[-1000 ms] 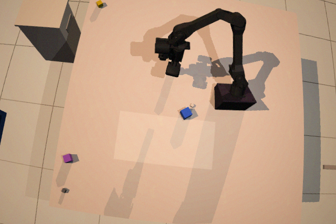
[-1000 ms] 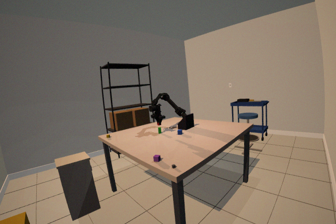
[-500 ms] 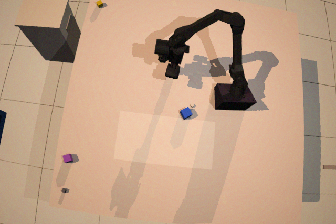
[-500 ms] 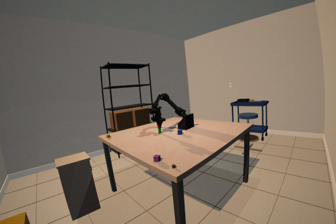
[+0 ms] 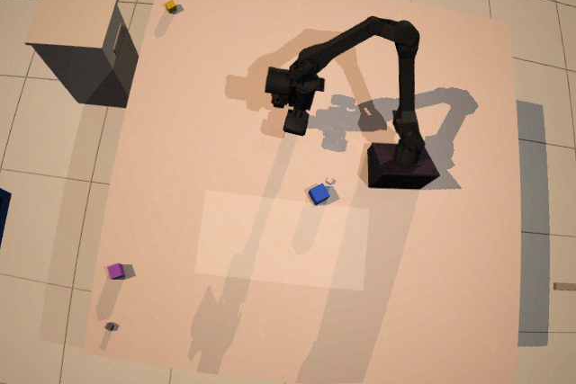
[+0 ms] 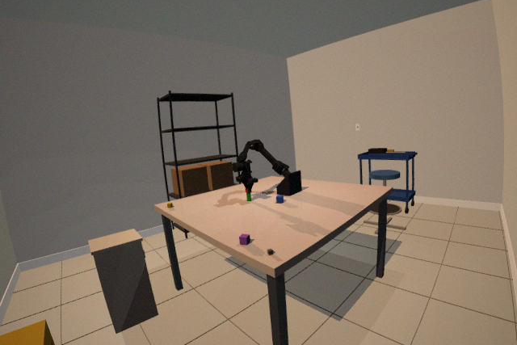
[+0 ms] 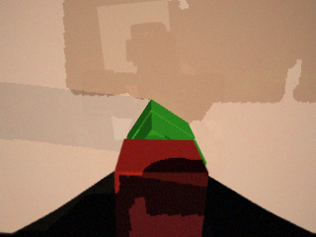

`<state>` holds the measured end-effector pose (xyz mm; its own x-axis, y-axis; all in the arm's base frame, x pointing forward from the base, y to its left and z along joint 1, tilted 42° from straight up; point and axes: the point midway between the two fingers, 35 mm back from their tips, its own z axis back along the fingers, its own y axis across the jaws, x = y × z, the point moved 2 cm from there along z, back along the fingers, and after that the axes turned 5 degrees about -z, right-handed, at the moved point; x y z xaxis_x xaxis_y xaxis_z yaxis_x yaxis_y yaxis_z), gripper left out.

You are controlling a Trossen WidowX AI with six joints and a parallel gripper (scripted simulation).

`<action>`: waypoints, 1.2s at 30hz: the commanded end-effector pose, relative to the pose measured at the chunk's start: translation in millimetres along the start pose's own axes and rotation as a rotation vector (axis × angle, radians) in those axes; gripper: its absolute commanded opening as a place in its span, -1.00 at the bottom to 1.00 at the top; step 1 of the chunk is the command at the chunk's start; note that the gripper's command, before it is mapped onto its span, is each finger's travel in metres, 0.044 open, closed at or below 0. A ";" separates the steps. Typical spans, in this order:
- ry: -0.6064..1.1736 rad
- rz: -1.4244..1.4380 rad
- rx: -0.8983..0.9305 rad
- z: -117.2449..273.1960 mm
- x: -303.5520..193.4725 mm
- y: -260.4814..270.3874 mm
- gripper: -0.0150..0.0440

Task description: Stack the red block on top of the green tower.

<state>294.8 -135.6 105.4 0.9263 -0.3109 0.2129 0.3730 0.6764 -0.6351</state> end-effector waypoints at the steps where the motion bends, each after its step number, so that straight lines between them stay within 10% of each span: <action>1: 0.000 0.004 -0.005 -0.8 0.0 -0.3 -0.49; 8: 0.000 0.004 -0.004 1.7 0.0 -0.3 -0.49; 25: 0.000 0.001 0.000 0.0 0.0 0.2 1.00; 36: 0.000 0.001 0.000 0.0 0.0 0.2 1.00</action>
<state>294.9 -135.4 105.4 0.9268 -0.3098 0.2122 0.3717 0.6767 -0.6356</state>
